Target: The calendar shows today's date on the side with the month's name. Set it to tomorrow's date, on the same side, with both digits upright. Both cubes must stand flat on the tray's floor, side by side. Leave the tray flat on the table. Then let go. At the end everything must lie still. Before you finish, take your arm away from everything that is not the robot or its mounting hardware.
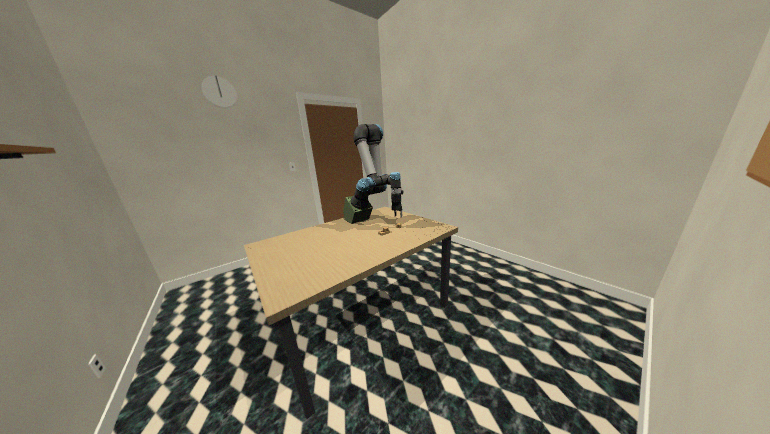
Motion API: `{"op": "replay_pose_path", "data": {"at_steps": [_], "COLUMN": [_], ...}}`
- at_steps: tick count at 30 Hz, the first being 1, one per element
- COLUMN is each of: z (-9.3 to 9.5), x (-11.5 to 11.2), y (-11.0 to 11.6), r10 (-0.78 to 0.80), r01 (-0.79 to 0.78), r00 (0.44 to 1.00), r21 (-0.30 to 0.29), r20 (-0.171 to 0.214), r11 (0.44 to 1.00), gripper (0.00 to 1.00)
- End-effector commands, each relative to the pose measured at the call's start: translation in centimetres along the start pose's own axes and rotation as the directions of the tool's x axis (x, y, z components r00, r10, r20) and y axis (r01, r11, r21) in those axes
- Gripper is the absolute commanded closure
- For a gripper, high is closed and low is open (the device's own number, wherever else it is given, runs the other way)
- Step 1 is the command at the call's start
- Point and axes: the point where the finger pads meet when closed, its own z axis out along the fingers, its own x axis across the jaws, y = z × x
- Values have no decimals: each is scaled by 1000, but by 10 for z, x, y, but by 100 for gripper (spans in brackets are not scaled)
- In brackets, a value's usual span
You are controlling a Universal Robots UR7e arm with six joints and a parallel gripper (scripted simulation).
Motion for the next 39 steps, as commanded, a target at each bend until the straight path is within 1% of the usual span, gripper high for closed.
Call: {"op": "replay_pose_path", "data": {"at_steps": [1, 27, 39], "z": [0, 0, 6], "x": [0, 0, 0], "y": [0, 0, 0], "r10": [0, 0, 0], "r01": [0, 0, 0], "r00": [1000, 1000, 1000], "r21": [0, 0, -1], "r20": [-1, -1, -1], "r11": [1000, 1000, 1000], "gripper": [10, 10, 10]}}
